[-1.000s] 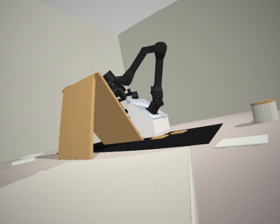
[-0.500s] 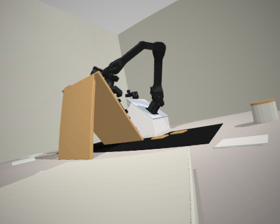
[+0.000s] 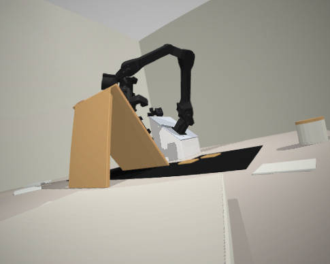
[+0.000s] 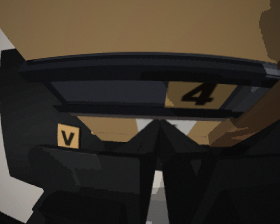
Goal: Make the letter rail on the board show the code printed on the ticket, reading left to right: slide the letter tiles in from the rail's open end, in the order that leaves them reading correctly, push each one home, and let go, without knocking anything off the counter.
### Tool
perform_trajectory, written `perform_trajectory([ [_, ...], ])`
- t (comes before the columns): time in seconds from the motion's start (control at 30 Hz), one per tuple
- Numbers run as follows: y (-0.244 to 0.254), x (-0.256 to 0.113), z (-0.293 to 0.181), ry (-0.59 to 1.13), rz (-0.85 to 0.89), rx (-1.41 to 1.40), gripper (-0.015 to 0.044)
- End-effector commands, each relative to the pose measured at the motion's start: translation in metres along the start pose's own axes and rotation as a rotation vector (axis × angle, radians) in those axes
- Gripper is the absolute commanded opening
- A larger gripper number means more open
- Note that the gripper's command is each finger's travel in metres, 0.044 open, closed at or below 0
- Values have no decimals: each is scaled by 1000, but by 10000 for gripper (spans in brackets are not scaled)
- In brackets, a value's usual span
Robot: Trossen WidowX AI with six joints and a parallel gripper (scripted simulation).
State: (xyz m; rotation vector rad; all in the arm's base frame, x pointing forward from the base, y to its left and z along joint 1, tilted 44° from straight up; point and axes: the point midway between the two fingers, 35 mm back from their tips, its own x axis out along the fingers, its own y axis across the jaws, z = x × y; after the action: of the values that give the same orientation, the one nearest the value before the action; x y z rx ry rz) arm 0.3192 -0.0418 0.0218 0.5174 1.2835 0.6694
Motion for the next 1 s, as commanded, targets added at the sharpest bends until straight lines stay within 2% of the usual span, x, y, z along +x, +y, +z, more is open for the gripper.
perform_trajectory([
  [0.0,0,0,1,11,-1,-5,0],
  [0.97,0,12,12,11,0,-5,0],
])
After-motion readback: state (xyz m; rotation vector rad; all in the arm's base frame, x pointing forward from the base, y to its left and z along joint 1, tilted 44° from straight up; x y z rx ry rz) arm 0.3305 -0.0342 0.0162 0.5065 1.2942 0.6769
